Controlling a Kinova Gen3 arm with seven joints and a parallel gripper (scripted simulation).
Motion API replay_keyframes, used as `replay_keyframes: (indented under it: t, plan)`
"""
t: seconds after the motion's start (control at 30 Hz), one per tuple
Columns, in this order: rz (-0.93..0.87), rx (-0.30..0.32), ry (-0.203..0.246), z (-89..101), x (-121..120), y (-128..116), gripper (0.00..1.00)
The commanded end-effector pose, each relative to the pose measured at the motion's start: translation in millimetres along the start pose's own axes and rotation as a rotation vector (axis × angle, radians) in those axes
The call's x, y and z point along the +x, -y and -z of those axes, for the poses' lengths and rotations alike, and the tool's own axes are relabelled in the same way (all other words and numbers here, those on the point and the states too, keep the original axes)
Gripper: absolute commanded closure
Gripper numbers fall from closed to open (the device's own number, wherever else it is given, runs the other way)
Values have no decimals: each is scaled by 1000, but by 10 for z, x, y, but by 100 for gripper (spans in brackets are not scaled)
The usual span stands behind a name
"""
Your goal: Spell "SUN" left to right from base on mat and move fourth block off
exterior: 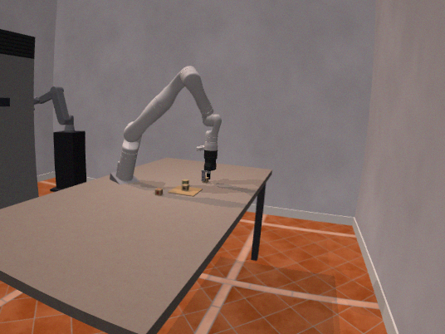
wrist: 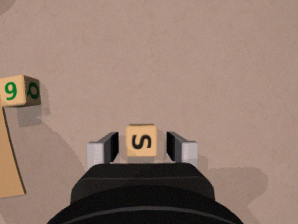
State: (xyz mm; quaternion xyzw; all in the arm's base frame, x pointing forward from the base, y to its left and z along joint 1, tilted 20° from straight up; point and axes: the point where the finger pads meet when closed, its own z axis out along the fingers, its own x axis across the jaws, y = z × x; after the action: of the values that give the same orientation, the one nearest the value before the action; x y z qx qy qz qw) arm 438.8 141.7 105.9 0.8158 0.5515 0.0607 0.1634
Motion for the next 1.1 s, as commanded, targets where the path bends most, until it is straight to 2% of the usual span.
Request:
replay_keyframes:
  t: [0.0, 0.3, 1.07]
  plan:
    - [3, 7, 4, -67, -5, 29, 0]
    - [3, 7, 4, -125, -6, 29, 0]
    - [3, 7, 4, -126, -6, 29, 0]
